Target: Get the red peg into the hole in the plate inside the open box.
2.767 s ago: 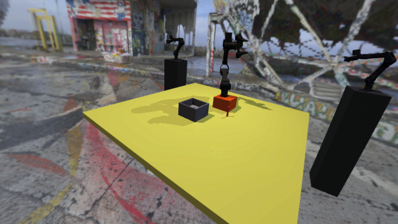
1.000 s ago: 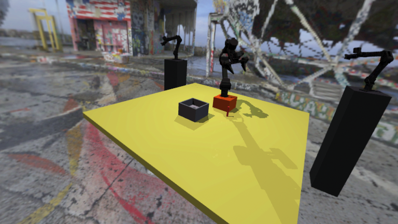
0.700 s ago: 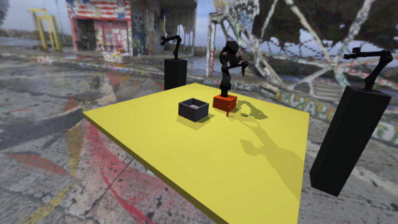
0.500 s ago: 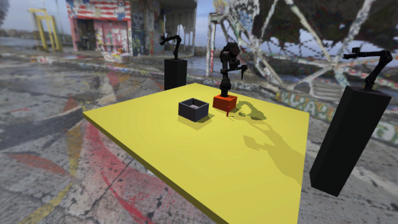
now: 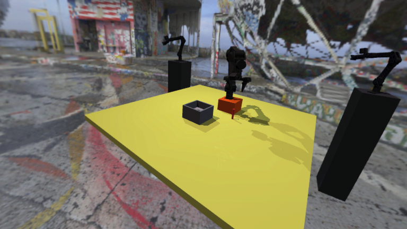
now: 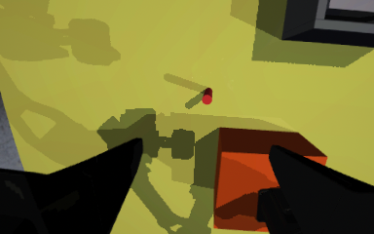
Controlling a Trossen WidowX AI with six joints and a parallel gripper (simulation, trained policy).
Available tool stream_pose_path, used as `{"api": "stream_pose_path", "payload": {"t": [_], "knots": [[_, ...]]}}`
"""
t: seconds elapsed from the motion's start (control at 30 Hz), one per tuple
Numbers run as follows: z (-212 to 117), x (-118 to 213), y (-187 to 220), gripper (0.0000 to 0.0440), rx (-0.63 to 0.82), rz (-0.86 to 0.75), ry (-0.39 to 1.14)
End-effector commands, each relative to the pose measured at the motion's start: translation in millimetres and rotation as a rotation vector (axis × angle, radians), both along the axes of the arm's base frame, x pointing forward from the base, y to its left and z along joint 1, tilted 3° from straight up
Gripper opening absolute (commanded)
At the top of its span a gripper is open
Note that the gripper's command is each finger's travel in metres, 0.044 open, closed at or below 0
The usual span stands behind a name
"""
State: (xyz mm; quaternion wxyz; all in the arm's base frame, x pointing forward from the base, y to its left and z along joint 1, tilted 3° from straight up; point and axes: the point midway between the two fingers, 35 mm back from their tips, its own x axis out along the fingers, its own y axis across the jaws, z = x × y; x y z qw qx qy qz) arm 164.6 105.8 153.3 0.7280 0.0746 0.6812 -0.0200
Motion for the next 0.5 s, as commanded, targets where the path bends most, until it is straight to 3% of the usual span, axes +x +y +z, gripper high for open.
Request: {"api": "stream_pose_path", "payload": {"t": [0.0, 0.47], "knots": [[-12.5, 1.4, -4.3, 0.0415, -0.053, -0.083, 0.043], [-69.5, 6.4, -16.9, 0.0384, -0.247, -0.439, 0.152]]}}
